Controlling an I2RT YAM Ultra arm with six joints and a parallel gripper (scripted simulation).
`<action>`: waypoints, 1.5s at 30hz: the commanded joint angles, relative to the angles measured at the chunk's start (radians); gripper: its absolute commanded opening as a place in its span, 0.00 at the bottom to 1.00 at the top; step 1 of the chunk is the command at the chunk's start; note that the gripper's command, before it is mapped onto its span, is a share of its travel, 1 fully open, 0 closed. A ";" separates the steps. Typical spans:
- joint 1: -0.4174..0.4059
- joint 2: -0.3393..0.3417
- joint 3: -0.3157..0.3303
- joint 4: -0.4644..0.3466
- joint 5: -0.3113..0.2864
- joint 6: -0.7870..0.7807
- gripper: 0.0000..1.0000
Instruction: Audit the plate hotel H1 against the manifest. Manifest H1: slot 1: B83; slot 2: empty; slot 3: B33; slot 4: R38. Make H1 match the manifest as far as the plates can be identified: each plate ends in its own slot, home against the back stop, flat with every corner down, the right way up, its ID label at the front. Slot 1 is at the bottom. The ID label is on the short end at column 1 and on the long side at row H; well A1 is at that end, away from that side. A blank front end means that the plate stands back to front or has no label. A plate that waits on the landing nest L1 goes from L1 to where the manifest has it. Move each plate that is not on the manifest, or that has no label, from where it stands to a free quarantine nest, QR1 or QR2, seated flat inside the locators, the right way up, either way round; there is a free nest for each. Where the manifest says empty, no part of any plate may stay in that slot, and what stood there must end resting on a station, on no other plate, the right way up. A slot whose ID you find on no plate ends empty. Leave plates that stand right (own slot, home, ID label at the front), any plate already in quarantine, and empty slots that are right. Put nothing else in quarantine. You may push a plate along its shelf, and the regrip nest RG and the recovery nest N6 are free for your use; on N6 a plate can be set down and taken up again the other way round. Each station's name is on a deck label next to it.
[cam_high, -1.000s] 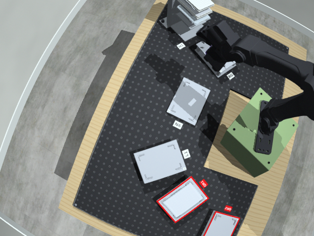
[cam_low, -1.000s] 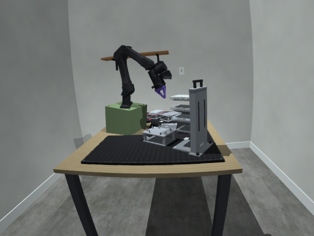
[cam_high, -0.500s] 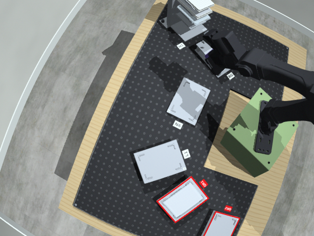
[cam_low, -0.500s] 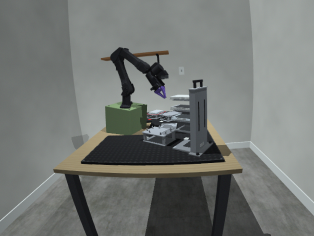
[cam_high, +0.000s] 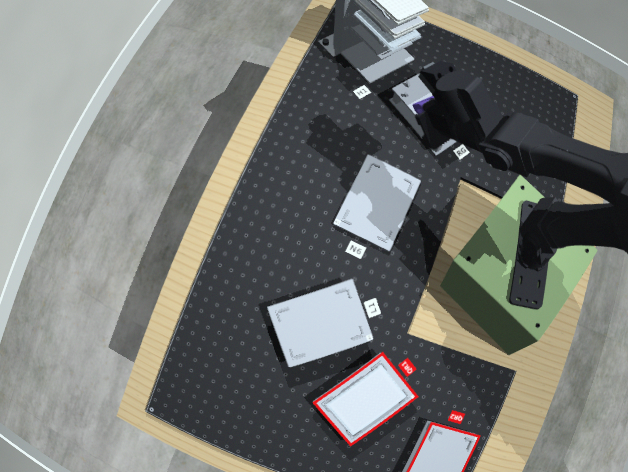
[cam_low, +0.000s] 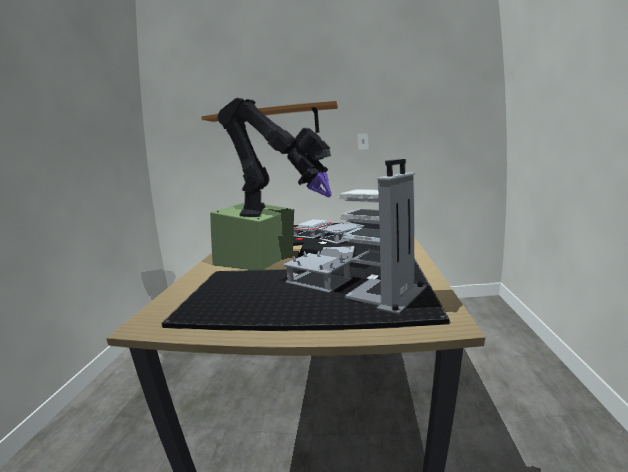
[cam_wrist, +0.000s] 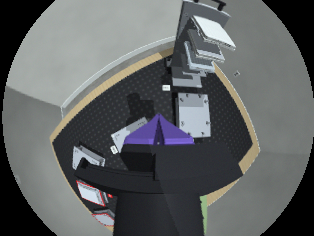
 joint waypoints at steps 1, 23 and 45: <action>-0.058 0.004 0.029 0.044 -0.044 -0.036 0.00; -0.395 0.097 0.072 0.064 -0.311 -0.243 0.00; -0.661 0.226 0.158 0.044 -0.517 -0.419 0.00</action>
